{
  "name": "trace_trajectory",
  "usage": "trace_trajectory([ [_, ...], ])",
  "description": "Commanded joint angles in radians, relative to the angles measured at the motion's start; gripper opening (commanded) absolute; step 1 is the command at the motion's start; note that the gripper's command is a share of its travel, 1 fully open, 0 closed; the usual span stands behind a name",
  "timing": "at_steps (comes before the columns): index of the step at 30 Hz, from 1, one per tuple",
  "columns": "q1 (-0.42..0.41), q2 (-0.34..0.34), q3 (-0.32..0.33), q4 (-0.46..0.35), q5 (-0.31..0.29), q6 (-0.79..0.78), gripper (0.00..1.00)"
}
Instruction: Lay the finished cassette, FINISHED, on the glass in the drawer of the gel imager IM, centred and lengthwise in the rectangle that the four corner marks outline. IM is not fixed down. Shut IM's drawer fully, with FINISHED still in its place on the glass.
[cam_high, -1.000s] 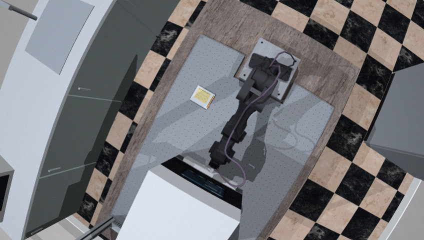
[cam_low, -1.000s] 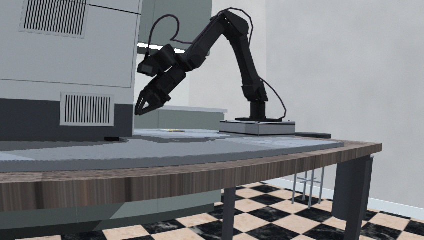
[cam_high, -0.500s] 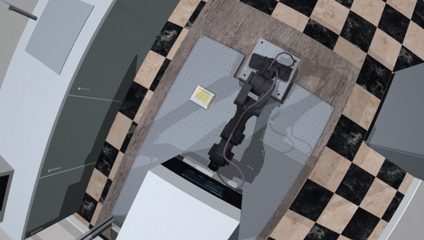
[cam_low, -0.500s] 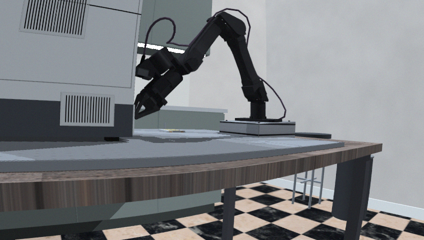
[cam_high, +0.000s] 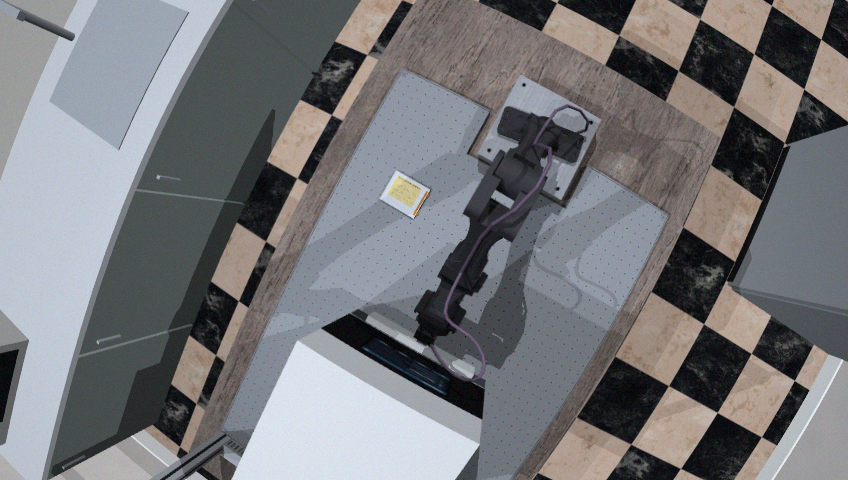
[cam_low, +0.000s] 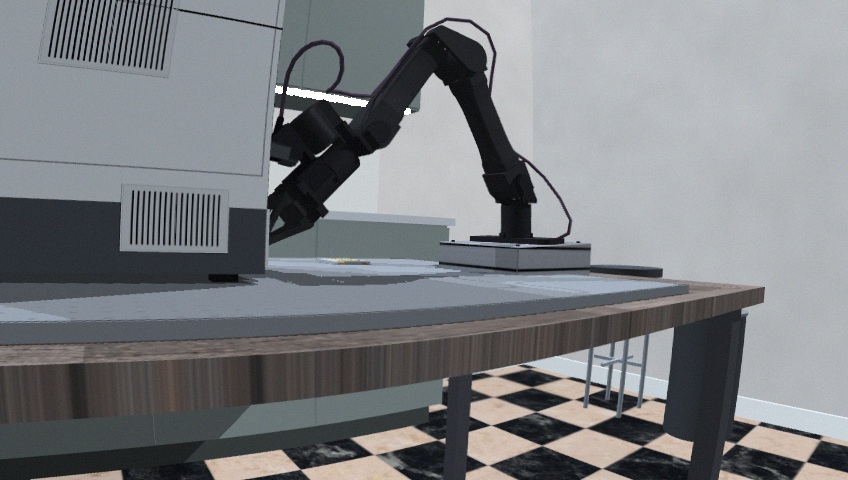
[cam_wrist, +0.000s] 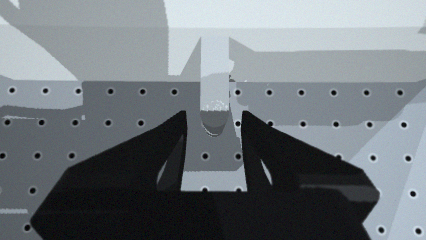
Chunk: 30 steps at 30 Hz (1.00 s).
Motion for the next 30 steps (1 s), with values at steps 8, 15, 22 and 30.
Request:
trace_trajectory([
  [8, 0.0, -0.014, 0.013, 0.007, 0.001, 0.002, 0.0],
  [15, 0.0, -0.014, 0.013, 0.007, 0.001, 0.002, 0.0],
  [22, 0.0, -0.014, 0.013, 0.007, 0.001, 0.002, 0.0],
  [30, 0.009, -0.034, -0.013, 0.014, 0.004, 0.006, 0.0],
])
